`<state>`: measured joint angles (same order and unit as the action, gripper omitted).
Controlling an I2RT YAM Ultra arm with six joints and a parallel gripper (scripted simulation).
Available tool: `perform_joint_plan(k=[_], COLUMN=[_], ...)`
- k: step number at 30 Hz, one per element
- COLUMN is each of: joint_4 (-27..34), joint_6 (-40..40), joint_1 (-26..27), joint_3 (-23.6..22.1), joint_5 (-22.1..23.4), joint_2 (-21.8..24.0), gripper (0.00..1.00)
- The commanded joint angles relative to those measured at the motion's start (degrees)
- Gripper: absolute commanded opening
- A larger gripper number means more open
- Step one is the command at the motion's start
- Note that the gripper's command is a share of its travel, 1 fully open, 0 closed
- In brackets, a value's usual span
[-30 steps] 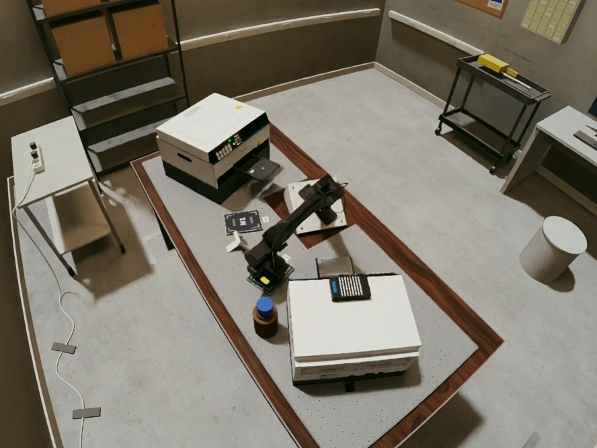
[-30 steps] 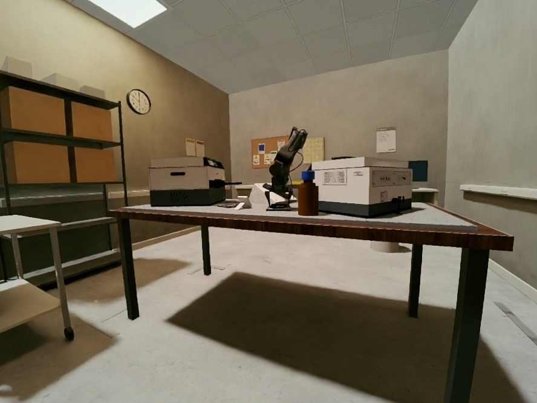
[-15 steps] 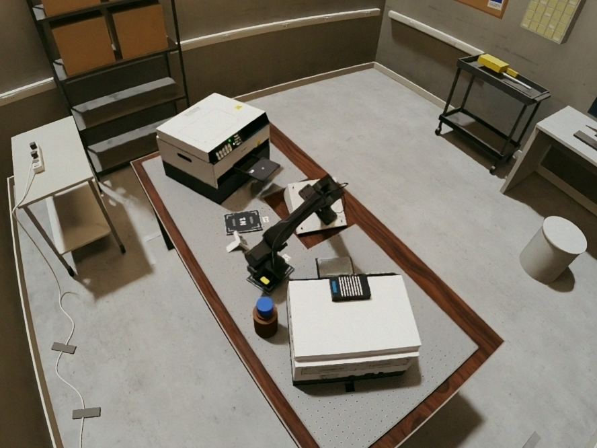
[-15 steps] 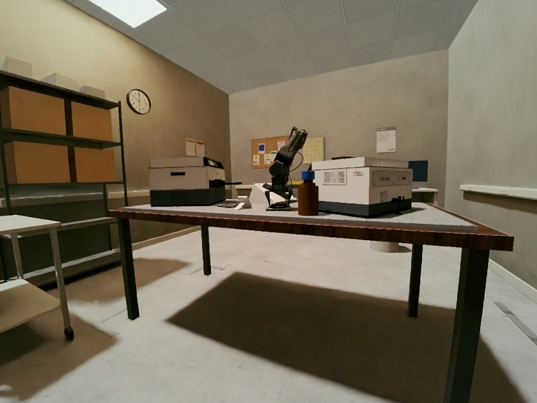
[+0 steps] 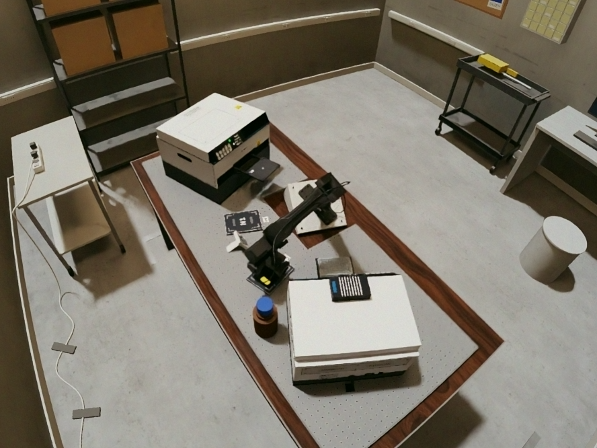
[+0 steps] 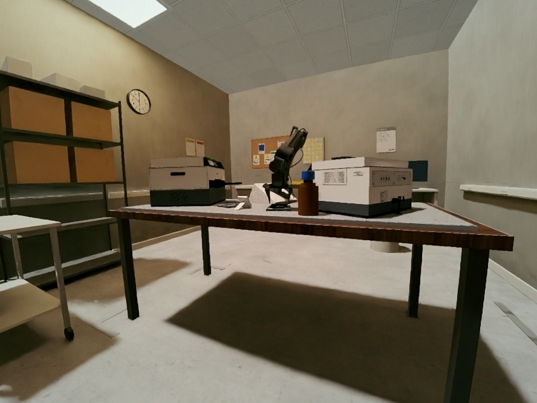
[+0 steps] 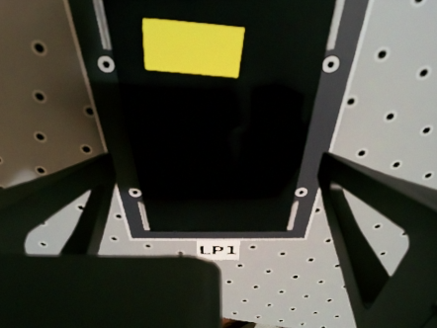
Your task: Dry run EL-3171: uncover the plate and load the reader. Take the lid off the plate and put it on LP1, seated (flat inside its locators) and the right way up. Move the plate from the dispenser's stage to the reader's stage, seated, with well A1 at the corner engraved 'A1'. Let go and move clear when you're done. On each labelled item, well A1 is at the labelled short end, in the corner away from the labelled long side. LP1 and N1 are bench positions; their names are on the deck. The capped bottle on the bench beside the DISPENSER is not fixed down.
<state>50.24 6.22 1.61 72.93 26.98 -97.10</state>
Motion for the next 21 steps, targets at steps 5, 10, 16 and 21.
perform_joint_plan(k=[5, 10, 16, 21], joint_4=[2.9, 4.4, 6.0, 7.3], joint_6=[1.5, 2.1, 2.7, 3.2], joint_1=[1.9, 2.5, 3.1, 3.5], joint_3=[2.9, 3.8, 4.6, 5.4], joint_5=[0.8, 0.9, 1.1, 1.2], joint_2=[2.4, 2.8, 3.2, 3.5], gripper=[1.0, 1.0, 1.0, 1.0])
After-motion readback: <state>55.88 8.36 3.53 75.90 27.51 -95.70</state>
